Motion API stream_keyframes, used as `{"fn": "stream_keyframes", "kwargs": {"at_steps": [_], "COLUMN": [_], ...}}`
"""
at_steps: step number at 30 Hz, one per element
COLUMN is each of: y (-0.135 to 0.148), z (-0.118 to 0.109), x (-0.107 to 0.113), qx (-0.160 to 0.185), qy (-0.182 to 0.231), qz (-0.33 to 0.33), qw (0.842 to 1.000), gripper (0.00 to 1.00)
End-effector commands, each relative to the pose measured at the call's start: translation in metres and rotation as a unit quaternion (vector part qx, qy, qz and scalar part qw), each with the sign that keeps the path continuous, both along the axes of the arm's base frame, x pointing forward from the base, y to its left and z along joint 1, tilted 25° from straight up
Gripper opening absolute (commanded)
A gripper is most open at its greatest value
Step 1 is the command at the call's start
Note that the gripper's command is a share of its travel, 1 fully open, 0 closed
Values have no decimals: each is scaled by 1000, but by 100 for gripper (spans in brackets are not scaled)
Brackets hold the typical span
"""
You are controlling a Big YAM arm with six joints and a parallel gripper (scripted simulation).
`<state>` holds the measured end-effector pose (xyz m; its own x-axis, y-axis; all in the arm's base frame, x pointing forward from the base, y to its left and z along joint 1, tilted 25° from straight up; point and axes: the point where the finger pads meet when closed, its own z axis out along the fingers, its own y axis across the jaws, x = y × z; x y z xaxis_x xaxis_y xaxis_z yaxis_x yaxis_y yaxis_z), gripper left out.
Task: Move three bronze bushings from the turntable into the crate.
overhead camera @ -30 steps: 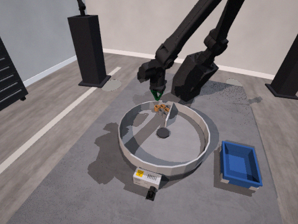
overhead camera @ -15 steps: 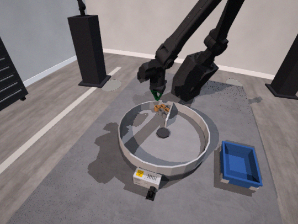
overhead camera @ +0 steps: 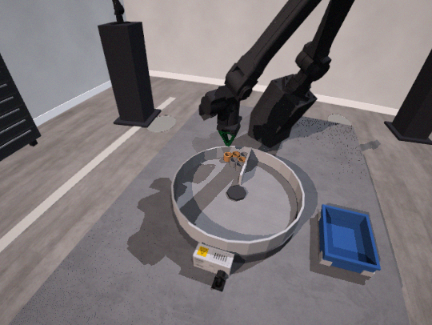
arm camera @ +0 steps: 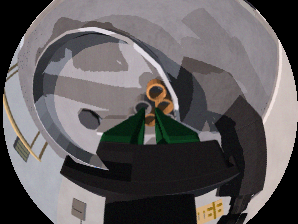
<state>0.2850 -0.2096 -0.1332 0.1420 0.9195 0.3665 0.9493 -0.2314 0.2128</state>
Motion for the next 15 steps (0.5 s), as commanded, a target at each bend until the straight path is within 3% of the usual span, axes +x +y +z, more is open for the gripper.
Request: {"fn": "stream_keyframes", "kwargs": {"at_steps": [1,4,6,10,15], "y": [-13,-13,1,-1,-2], "z": [8,7,-7,-21,-23], "x": [2,2,6,18,13], "qx": [-14,-14,-4,-9,-5], "qy": [-10,-10,0,-6,-2], "qz": [-11,-11,0,0,-7], "qw": [1000,1000,1000,1000,1000], "gripper": [12,12,12,12,12]}}
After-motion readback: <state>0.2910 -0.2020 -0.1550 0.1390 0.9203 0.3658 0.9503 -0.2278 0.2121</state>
